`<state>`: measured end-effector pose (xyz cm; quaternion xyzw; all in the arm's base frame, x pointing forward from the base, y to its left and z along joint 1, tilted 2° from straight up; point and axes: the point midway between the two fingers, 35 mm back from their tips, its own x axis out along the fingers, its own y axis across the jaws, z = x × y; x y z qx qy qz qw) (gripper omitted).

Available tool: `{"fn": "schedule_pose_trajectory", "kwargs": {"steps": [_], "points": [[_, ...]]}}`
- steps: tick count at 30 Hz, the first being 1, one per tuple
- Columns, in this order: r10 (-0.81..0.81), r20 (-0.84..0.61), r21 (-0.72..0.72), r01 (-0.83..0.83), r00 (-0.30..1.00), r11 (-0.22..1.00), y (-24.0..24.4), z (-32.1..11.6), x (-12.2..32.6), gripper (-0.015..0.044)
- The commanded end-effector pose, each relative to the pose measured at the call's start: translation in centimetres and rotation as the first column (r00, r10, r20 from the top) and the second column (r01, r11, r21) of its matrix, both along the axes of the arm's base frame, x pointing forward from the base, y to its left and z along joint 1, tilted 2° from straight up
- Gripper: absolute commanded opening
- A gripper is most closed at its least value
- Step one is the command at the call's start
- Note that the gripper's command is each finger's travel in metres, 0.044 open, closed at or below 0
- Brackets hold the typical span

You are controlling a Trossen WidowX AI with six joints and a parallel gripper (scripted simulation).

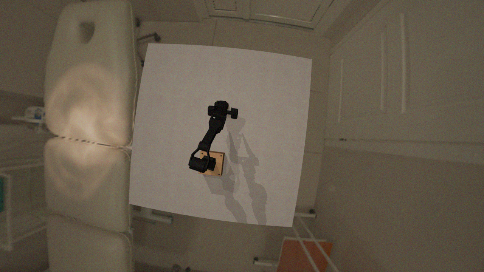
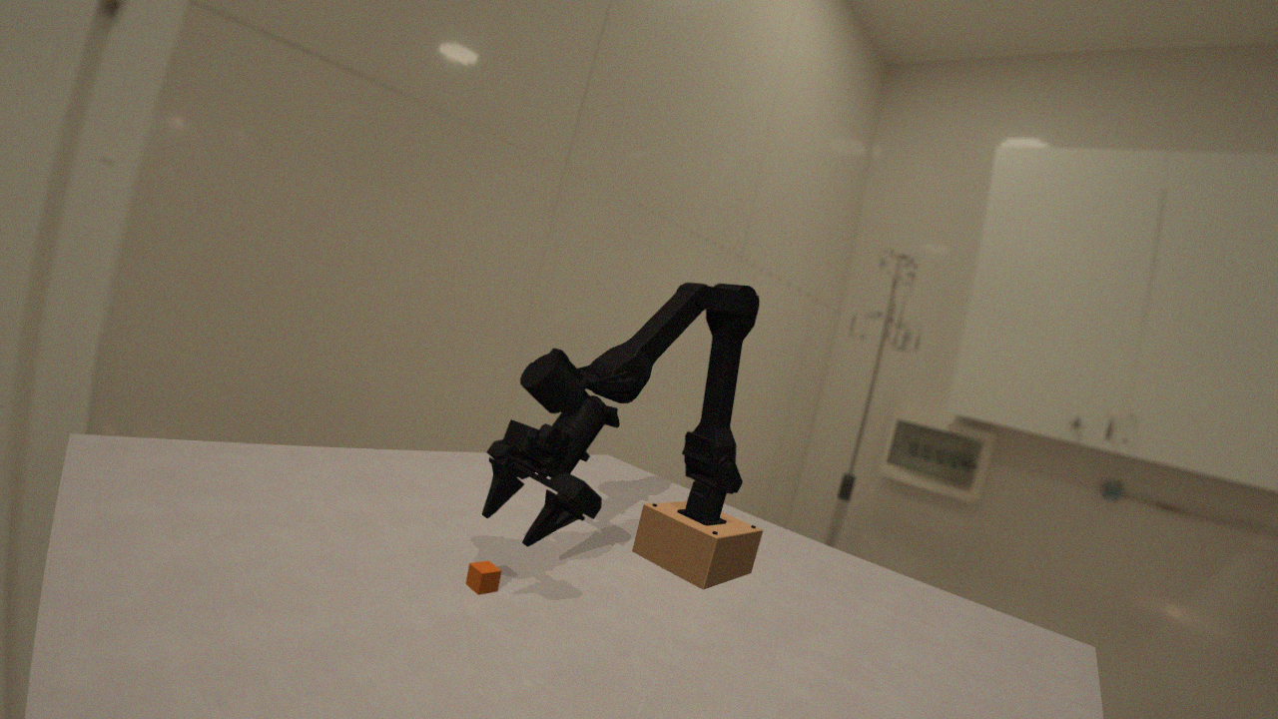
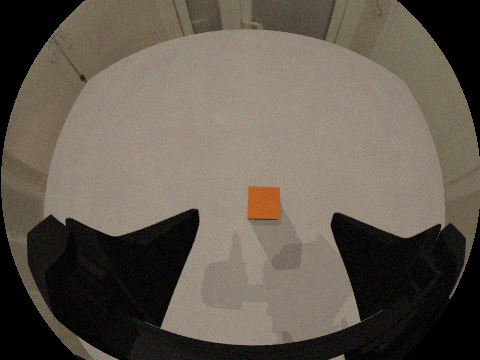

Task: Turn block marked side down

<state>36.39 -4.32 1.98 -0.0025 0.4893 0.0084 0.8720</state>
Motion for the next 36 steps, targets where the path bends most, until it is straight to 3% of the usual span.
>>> {"fn": "schedule_pose_trajectory", "kwargs": {"steps": [1, 17, 25, 29, 36], "points": [[0.005, -0.034, -0.007, -0.005, 0.999, 1.0, 0.0, 0.4, -0.1, 0.044], [0.0, -0.499, -0.014, -0.008, 0.867, 1.0, 0.0, 2.3, 3.6, 0.044], [0.0, -0.516, -0.015, -0.009, 0.856, 1.0, 0.0, 2.4, 3.6, 0.044], [0.0, -0.516, -0.015, -0.009, 0.856, 1.0, 0.0, -0.8, 3.6, 0.044], [0.0, -0.516, -0.015, -0.009, 0.856, 1.0, 0.0, -1.9, 3.6, 0.044]]}}
